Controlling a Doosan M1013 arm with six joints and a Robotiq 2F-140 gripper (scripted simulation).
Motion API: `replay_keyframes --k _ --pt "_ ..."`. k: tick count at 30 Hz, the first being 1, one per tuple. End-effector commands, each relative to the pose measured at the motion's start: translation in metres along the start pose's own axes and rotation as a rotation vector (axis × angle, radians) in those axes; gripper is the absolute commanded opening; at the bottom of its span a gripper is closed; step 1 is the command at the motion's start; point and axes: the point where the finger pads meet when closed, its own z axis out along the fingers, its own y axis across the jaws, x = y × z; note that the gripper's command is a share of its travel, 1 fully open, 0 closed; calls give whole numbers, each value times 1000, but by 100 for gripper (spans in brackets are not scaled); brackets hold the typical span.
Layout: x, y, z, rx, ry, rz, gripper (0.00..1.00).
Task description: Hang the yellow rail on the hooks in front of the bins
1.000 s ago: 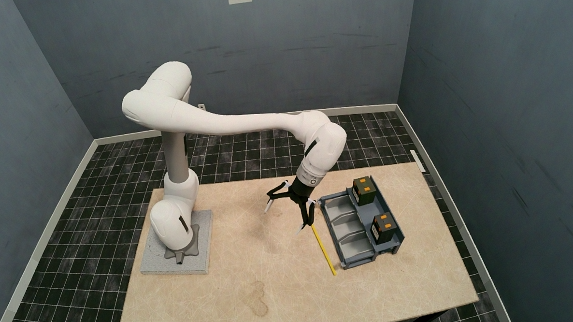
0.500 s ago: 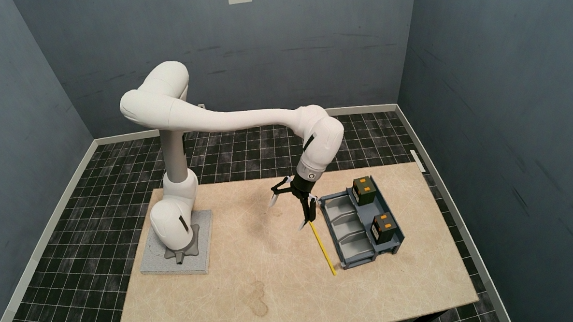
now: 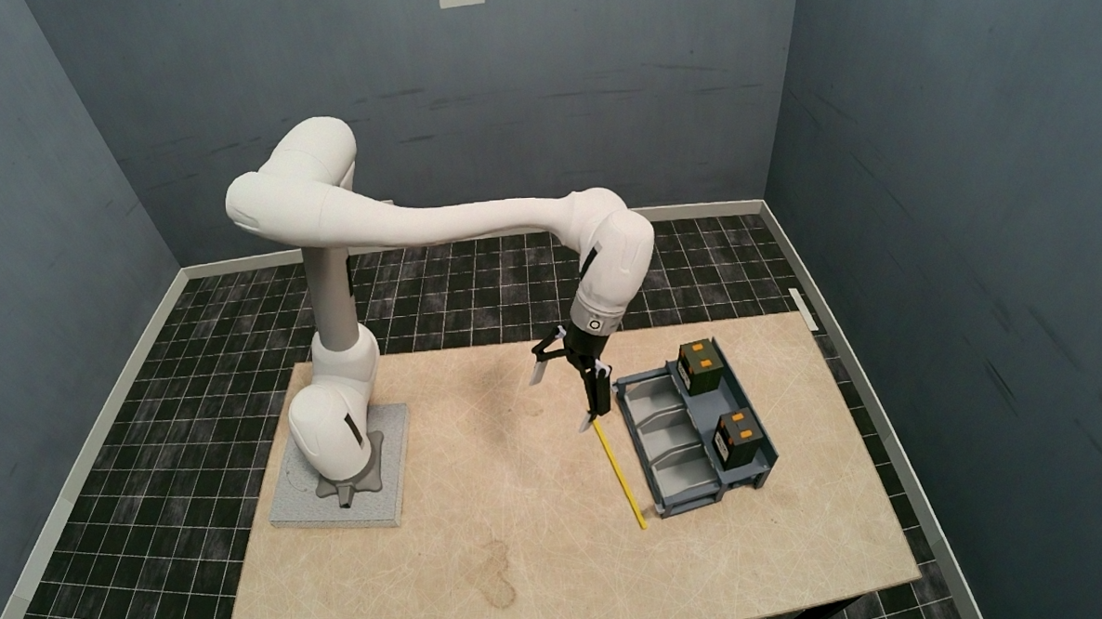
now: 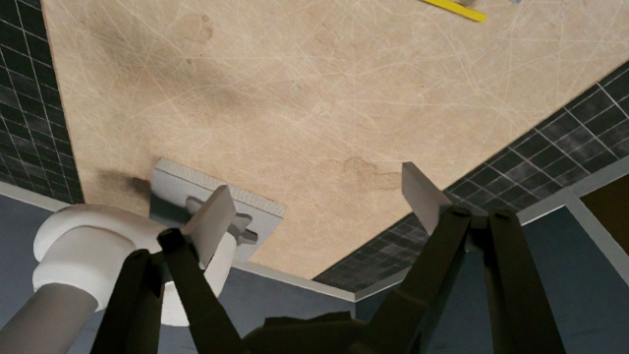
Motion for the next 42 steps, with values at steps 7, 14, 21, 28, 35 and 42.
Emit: replay_keyframes --k 7,14,21,28,35,42 --pt "31 -8 -23 -35 103 168 100" --pt "31 -8 -23 -35 103 168 100" --pt "53 -16 -39 -43 177 297 100" --pt "59 -18 -45 -44 200 330 100" --pt "62 -20 -46 -40 207 360 100" --pt "87 -30 -72 -37 306 486 100"
